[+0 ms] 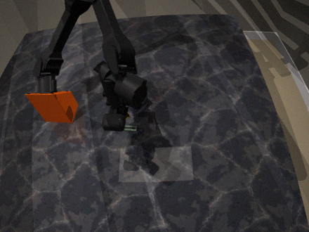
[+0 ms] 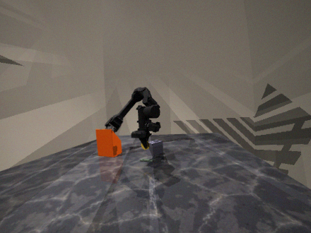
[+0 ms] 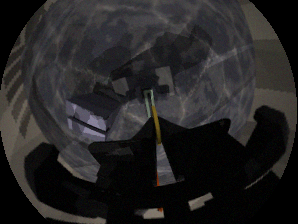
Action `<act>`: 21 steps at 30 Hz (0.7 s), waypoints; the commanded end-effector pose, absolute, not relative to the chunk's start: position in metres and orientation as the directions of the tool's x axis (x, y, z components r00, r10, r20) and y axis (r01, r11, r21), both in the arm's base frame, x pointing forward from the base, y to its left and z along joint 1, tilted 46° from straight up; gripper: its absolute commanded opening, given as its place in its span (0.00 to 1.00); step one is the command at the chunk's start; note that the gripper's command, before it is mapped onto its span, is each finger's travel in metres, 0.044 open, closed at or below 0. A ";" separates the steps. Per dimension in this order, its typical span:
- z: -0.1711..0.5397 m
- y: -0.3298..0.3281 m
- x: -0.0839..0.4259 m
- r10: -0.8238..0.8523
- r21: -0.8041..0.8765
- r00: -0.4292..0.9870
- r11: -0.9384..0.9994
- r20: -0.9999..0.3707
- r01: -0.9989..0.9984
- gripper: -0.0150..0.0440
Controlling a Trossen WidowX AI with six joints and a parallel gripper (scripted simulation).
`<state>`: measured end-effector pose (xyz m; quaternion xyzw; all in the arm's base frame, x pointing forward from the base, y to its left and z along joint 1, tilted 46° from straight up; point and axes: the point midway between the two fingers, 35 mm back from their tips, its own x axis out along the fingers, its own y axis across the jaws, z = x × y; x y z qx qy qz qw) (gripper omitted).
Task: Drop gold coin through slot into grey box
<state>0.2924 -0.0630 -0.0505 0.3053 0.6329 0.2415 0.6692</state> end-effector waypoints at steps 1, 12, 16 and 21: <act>-0.042 -0.074 0.294 0.702 0.708 0.091 0.705 -0.706 0.052 0.25; -0.027 -0.086 0.290 0.704 0.709 0.092 0.704 -0.704 0.045 0.25; -0.028 -0.087 0.290 0.704 0.701 0.092 0.710 -0.704 -0.069 0.25; -0.029 -0.088 0.291 0.704 0.671 0.092 0.702 -0.704 -0.238 0.25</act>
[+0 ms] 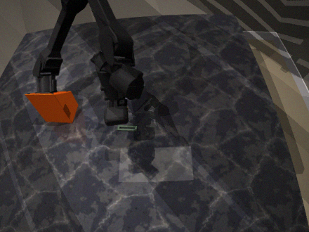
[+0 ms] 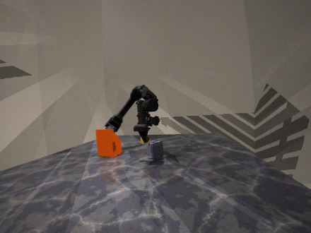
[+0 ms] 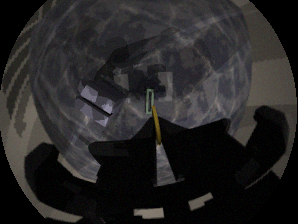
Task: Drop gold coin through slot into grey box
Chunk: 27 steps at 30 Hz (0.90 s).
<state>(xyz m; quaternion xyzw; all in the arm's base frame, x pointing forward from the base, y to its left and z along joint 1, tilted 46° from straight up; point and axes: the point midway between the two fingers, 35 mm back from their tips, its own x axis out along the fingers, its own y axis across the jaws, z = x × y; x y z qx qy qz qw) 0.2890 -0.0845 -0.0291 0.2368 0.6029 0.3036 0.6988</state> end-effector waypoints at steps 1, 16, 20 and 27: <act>-0.029 -0.088 0.291 0.704 0.663 0.092 0.698 -0.704 -0.271 0.25; -0.031 -0.091 0.294 0.704 0.451 0.092 0.543 -0.704 -0.708 0.25; -0.032 -0.092 0.294 0.704 0.371 0.092 0.476 -0.705 -0.797 0.25; -0.032 -0.092 0.295 0.704 0.340 0.092 0.448 -0.705 -0.827 0.25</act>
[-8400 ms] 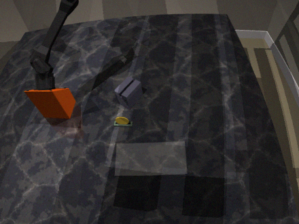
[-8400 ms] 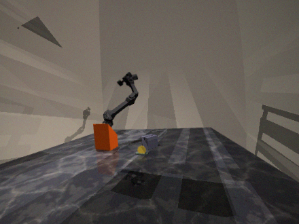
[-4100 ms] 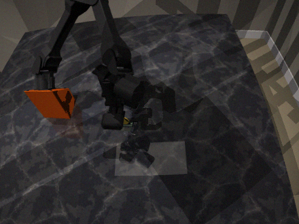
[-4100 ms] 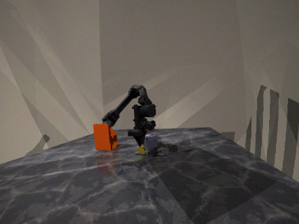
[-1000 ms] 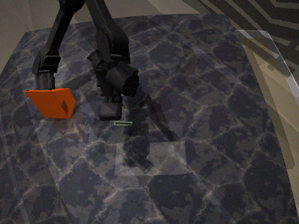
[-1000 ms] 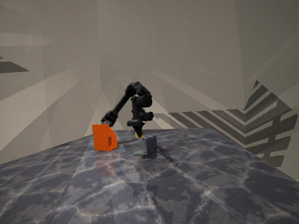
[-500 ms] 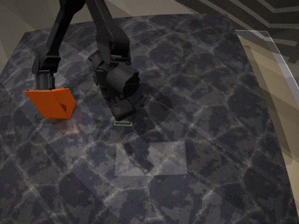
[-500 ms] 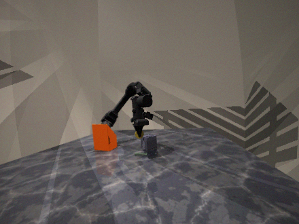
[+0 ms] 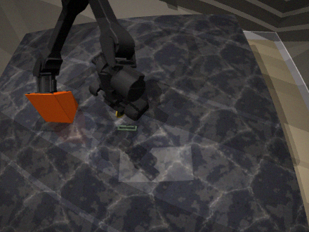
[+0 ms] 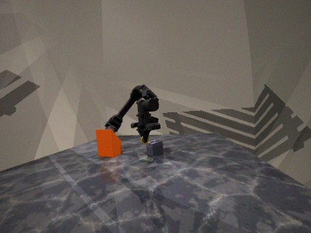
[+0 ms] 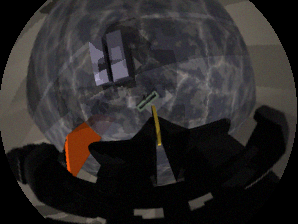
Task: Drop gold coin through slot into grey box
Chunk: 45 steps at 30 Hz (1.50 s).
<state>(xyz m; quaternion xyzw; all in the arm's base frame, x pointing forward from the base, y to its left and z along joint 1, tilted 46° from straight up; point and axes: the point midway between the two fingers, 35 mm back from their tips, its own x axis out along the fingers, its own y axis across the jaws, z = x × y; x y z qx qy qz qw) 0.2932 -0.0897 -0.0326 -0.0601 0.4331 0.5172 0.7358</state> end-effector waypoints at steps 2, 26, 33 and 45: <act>-0.031 -0.091 0.295 0.703 0.340 0.092 0.448 -0.705 -0.827 0.25; 0.014 -0.050 0.307 0.700 0.339 0.092 0.451 -0.708 -0.825 0.25; 0.027 -0.037 0.308 0.701 0.339 0.092 0.451 -0.707 -0.826 0.25; 0.048 -0.014 0.308 0.705 0.342 0.092 0.448 -0.703 -0.826 0.25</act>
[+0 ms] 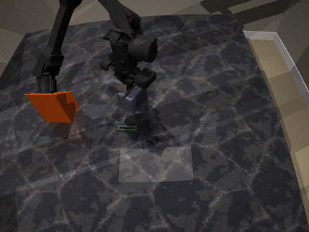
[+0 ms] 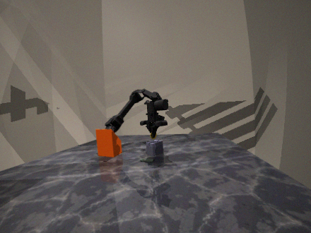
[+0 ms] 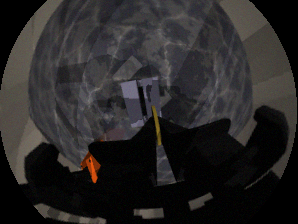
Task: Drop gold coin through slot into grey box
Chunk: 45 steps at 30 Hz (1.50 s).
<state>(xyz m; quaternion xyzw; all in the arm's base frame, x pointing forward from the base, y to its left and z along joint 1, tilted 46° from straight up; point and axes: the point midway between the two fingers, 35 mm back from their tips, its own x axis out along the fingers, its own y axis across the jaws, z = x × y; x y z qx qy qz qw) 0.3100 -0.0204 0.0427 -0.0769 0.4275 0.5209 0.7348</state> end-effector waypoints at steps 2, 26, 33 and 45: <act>0.052 -0.010 0.308 0.706 0.342 0.092 0.447 -0.702 -0.826 0.25; 0.056 -0.006 0.307 0.703 0.341 0.091 0.450 -0.706 -0.826 0.25; 0.056 -0.006 0.307 0.702 0.341 0.091 0.449 -0.706 -0.826 0.25; 0.055 -0.004 0.308 0.702 0.338 0.091 0.447 -0.706 -0.828 0.25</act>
